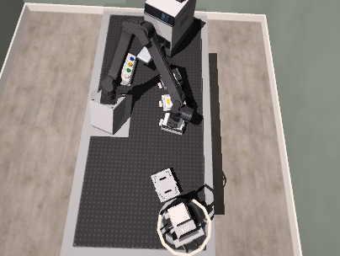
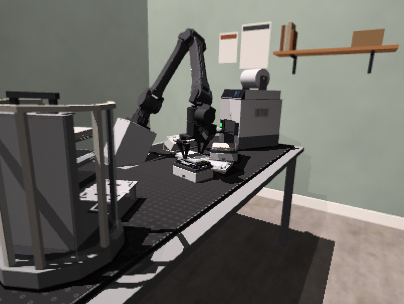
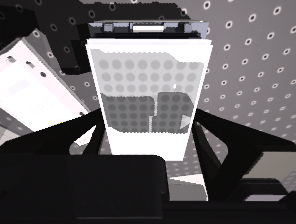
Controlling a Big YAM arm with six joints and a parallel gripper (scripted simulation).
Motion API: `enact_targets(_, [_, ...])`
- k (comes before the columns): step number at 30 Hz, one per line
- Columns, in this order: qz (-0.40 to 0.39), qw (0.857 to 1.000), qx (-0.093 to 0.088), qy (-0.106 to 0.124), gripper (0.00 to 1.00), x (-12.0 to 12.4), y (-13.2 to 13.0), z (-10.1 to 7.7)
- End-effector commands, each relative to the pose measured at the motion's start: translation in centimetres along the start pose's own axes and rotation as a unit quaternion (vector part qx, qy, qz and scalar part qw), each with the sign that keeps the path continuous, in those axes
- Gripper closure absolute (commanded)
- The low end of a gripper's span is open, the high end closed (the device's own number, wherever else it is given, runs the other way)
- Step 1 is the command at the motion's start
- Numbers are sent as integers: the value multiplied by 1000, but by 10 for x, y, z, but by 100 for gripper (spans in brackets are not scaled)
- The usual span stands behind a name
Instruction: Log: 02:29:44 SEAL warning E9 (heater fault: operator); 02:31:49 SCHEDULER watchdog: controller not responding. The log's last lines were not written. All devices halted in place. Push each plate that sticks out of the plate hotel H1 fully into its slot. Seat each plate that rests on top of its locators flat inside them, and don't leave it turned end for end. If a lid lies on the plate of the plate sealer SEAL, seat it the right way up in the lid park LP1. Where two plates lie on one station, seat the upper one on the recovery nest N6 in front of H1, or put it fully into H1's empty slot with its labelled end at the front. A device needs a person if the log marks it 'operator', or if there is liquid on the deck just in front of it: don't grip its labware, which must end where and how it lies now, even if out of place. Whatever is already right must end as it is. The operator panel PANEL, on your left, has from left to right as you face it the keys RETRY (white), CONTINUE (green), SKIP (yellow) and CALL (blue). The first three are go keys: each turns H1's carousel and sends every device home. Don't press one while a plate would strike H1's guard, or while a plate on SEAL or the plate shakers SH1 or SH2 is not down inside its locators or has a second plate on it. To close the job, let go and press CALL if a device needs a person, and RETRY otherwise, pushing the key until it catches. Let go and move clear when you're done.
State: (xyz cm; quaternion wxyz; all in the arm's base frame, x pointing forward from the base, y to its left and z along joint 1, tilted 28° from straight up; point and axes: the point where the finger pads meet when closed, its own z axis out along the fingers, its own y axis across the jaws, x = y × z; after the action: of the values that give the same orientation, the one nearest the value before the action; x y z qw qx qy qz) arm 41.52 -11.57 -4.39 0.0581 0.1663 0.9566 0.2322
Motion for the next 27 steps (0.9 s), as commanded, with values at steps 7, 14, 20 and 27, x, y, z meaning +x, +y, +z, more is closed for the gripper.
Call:
enact_targets(7, [-11, 999, 4, -38, 16, -28, -1, -31])
enact_targets(14, [-8, 999, 3, -32, 16, -21, -2, -27])
enact_targets(20, [-7, 999, 3, -31, 16, -19, -3, -26])
enact_targets(27, [-6, 1000, 3, -29, 16, -17, -3, -25])
